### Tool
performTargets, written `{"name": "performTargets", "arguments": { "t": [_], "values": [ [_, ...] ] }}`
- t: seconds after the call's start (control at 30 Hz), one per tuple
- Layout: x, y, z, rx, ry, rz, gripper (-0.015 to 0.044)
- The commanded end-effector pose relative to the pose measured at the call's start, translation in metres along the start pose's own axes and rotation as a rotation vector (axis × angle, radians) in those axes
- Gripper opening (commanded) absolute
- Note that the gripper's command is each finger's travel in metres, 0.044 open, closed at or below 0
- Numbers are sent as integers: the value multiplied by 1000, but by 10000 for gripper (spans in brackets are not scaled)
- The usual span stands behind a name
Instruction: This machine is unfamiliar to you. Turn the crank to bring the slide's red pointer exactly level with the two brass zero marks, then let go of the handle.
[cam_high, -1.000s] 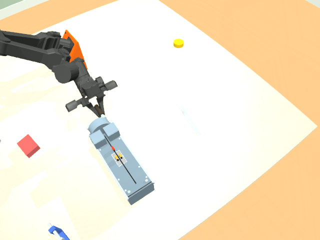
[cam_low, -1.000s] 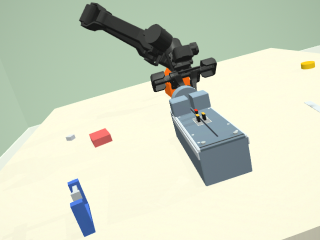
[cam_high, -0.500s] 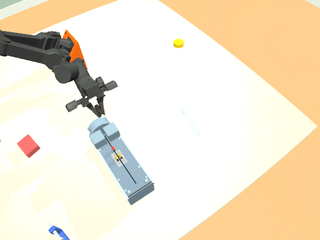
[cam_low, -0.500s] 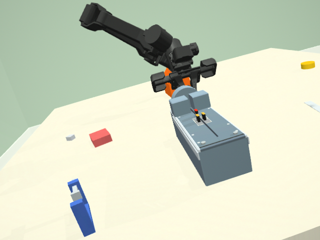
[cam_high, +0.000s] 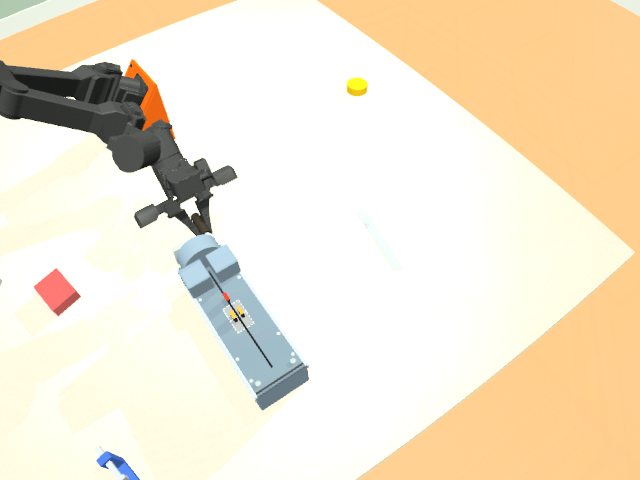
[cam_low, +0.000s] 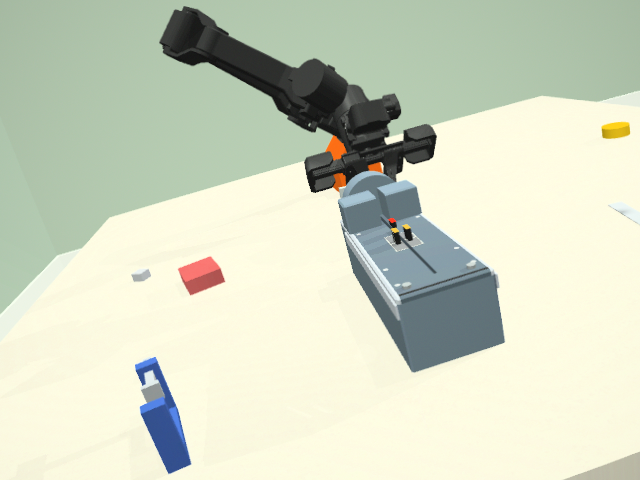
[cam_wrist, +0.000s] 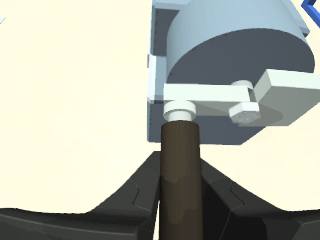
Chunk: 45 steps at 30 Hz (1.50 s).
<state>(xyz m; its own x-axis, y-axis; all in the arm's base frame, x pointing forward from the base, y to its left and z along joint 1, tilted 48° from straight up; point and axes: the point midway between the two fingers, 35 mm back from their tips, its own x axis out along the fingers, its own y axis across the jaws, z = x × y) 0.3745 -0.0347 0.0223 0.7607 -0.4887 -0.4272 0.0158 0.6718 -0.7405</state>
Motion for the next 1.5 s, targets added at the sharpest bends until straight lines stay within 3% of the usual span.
{"name": "performTargets", "arguments": {
  "t": [0.0, 1.47],
  "values": [
    [5, -1, -5, -2, 5, 4, 0],
    [21, -31, -20, -4, 5, 2, 0]
  ]
}}
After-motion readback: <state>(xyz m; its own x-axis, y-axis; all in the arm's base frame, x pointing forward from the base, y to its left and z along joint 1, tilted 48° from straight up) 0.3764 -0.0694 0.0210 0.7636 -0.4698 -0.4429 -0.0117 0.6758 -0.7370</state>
